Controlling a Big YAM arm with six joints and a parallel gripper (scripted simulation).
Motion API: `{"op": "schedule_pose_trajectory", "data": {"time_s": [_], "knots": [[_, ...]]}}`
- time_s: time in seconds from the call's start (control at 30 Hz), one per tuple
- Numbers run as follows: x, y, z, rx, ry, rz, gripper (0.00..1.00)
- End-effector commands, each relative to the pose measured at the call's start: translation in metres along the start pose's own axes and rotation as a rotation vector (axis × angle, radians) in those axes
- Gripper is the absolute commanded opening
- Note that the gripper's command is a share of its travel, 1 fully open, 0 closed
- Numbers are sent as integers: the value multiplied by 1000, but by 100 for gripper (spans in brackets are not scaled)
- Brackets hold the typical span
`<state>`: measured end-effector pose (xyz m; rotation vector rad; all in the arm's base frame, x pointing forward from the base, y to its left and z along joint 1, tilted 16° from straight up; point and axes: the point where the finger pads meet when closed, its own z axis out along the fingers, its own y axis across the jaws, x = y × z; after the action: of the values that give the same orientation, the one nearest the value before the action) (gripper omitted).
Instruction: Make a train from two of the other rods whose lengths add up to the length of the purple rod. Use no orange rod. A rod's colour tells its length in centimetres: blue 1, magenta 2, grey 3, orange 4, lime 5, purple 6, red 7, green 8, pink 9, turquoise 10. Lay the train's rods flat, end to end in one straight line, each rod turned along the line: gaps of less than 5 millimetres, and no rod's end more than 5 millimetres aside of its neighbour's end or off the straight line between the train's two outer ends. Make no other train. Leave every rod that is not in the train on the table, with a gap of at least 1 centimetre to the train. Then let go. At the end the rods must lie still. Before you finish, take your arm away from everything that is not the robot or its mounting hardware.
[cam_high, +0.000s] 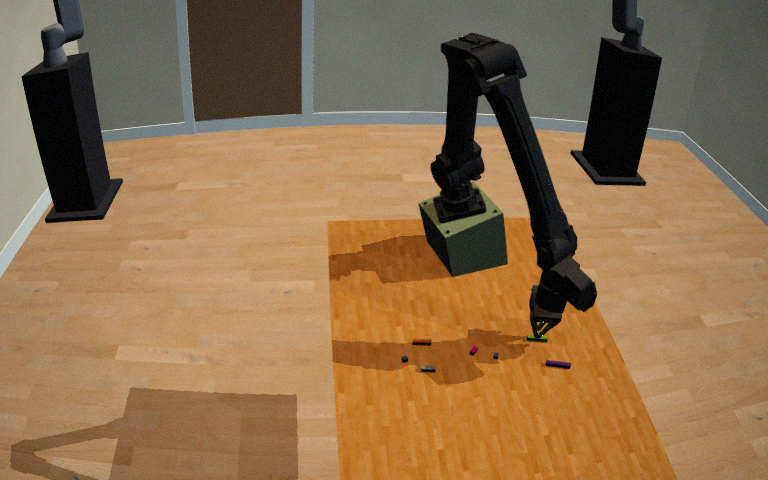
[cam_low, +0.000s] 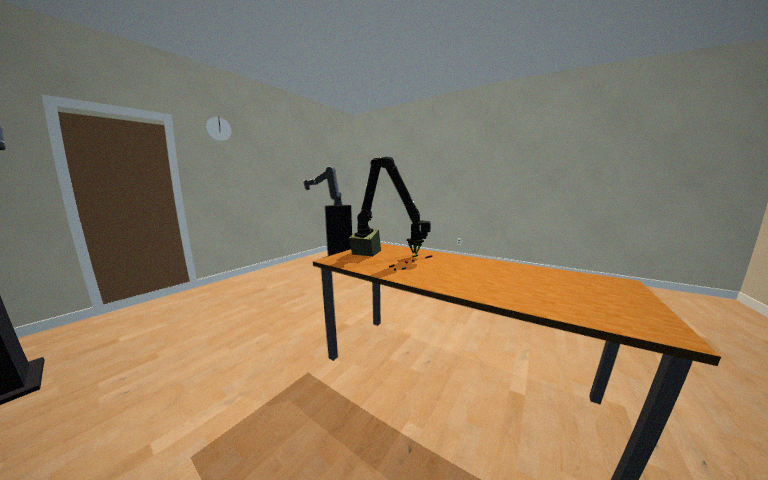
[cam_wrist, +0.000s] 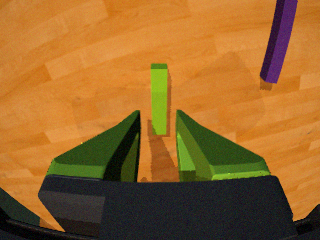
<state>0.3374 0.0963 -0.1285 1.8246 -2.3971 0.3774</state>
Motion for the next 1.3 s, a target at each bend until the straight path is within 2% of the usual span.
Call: {"op": "schedule_pose_trajectory", "data": {"time_s": [0.0, 1.27], "knots": [[-3, -8, -2, 14, -11, -6, 23], [-7, -13, -2, 15, -12, -5, 23]]}}
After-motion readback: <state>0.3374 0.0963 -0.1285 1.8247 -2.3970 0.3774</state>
